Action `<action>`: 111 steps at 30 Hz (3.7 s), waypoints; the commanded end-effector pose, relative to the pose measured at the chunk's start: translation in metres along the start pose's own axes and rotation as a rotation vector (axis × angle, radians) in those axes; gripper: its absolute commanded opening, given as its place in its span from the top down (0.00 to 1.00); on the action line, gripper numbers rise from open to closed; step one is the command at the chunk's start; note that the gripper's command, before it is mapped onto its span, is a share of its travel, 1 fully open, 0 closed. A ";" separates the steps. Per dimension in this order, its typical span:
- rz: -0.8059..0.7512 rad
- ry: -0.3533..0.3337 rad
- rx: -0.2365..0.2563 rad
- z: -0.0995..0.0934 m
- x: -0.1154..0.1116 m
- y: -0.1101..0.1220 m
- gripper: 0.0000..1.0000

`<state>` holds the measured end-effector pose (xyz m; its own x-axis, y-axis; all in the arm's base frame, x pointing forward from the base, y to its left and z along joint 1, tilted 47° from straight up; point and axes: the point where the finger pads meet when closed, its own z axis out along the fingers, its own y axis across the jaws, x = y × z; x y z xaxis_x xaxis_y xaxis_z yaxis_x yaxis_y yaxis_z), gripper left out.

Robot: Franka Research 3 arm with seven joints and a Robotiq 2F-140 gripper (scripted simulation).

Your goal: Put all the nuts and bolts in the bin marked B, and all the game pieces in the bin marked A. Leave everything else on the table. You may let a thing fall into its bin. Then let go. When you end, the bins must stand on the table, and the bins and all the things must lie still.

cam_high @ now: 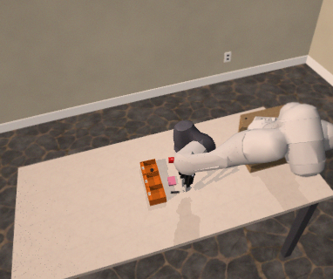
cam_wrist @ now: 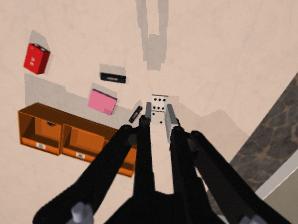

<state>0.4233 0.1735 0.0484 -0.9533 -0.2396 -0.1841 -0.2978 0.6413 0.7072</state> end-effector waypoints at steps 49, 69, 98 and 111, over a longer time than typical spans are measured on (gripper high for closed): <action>0.010 0.003 -0.001 -0.001 0.001 0.000 0.87; 0.010 0.003 -0.001 -0.001 0.001 0.000 0.87; 0.010 0.003 -0.001 -0.008 -0.047 -0.025 0.87; -0.301 -0.004 0.007 -0.008 -0.104 -0.056 0.87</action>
<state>0.5288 0.1567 0.0364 -0.8932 -0.3335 -0.3017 -0.4482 0.6061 0.6571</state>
